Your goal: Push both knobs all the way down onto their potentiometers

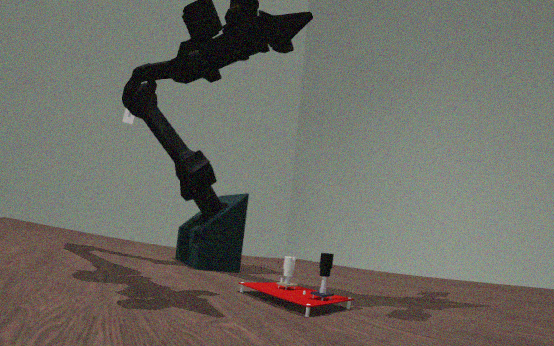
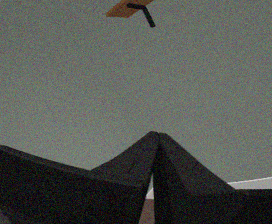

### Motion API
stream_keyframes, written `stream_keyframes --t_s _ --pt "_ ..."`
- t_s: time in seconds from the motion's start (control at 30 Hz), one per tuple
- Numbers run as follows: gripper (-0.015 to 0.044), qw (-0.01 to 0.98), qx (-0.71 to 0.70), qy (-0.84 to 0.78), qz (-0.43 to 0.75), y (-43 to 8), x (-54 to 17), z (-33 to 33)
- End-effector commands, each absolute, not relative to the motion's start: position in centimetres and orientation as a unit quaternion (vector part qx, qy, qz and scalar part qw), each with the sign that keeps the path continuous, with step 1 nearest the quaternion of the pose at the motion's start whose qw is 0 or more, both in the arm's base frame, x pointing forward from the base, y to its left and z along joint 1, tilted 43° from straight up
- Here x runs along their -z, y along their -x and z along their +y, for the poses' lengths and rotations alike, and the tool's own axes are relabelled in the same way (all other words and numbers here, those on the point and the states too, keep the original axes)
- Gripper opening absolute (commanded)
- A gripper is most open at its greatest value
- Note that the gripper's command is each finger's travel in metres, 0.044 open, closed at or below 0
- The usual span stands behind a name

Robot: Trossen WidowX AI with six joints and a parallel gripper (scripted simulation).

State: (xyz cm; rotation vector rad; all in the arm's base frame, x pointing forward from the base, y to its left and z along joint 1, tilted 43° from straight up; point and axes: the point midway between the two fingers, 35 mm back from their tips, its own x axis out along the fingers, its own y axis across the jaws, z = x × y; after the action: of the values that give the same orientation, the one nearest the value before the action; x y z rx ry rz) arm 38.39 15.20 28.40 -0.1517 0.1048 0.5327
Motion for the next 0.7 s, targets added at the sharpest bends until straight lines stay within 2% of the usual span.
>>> stream_keyframes --t_s 0.0,0.67 --pt "0.0000 0.963 -0.243 0.064 0.097 -39.2 -26.5 15.0" --pt "0.0000 0.919 -0.077 0.060 0.383 -40.3 -12.5 12.0"
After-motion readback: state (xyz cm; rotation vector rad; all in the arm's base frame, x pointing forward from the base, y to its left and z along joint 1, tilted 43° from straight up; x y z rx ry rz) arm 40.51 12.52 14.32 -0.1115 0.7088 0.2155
